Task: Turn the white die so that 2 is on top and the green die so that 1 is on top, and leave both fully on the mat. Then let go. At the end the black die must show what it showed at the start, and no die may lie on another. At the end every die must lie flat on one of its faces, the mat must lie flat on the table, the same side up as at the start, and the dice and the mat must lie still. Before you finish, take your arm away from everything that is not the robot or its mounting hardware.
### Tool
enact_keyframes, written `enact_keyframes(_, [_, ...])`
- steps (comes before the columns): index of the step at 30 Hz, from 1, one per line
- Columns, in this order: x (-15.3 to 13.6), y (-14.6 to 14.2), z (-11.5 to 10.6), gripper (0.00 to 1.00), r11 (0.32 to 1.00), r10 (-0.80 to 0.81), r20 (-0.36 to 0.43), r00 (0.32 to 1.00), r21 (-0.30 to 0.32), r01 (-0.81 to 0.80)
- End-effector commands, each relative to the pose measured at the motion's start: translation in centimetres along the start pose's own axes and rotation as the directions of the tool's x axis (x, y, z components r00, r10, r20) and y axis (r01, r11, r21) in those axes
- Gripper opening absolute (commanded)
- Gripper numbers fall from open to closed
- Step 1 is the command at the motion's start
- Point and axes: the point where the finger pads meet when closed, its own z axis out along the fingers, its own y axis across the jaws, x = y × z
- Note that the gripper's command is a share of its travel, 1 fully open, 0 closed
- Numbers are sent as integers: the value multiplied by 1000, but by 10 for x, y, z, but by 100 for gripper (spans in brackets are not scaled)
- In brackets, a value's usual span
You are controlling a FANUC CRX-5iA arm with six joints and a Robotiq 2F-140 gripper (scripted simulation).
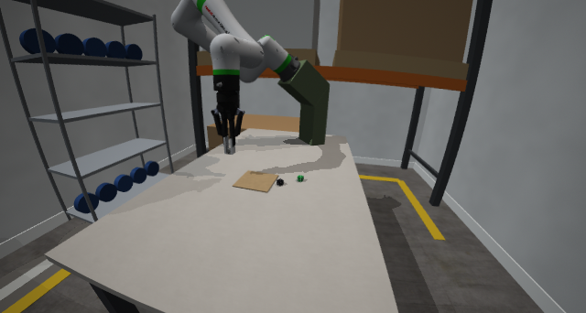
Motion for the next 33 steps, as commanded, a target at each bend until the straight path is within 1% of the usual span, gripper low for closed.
enact_keyframes(1, [-1,2,0,9,999,-43,0,999,-1,43])
enact_keyframes(4, [-1,3,0,9,998,-61,0,998,-1,61])
enact_keyframes(9, [-4,10,1,9,979,-206,-1,979,-4,206])
enact_keyframes(12, [-6,16,2,9,946,-324,-1,946,-6,324])
enact_keyframes(13, [-6,17,2,9,943,-333,-1,943,-6,333])
enact_keyframes(14, [-7,19,3,9,925,-379,-1,925,-7,379])
enact_keyframes(15, [-7,19,3,9,925,-381,-1,925,-7,381])
enact_keyframes(16, [-8,22,3,9,902,-432,-1,902,-8,432])
enact_keyframes(19, [-10,27,4,9,857,-515,0,857,-9,515])
enact_keyframes(21, [-10,27,4,9,857,-515,0,857,-9,515])
enact_keyframes(22, [-10,28,4,9,842,-539,0,843,-10,539])
enact_keyframes(24, [-12,34,5,9,777,-629,1,777,-11,629])
enact_keyframes(28, [-13,39,5,9,711,-704,3,711,-12,704])
enact_keyframes(29, [-14,42,5,9,676,-736,3,677,-13,736])
enact_keyframes(33, [-16,47,6,9,590,-807,5,590,-14,807])
